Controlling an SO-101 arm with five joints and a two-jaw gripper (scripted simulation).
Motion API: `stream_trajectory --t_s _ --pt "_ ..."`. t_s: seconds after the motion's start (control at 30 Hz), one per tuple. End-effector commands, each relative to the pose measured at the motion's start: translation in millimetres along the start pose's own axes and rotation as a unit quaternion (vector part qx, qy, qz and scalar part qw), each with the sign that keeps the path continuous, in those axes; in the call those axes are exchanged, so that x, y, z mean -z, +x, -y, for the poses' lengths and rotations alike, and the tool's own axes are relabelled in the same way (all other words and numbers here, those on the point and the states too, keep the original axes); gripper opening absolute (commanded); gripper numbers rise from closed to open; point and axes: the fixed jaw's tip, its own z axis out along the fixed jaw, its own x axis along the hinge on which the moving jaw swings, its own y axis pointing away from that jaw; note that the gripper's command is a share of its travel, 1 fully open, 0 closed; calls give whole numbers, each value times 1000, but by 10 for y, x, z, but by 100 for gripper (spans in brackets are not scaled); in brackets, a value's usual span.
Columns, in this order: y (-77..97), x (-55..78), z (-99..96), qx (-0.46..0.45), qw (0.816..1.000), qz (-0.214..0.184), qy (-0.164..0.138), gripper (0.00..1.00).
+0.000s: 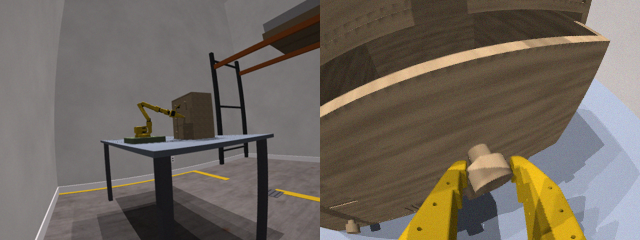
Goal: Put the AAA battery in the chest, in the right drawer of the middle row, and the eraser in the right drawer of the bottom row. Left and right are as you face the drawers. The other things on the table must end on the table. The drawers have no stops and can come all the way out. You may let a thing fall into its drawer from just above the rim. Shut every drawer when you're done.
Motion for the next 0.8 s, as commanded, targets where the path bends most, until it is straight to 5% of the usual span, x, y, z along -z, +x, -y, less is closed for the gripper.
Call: stream_trajectory --t_s 0.0,0.77 --pt "-14 -33 -53 7 1000 1 -9 0" --pt "-59 -159 -109 10 1000 1 -18 0"
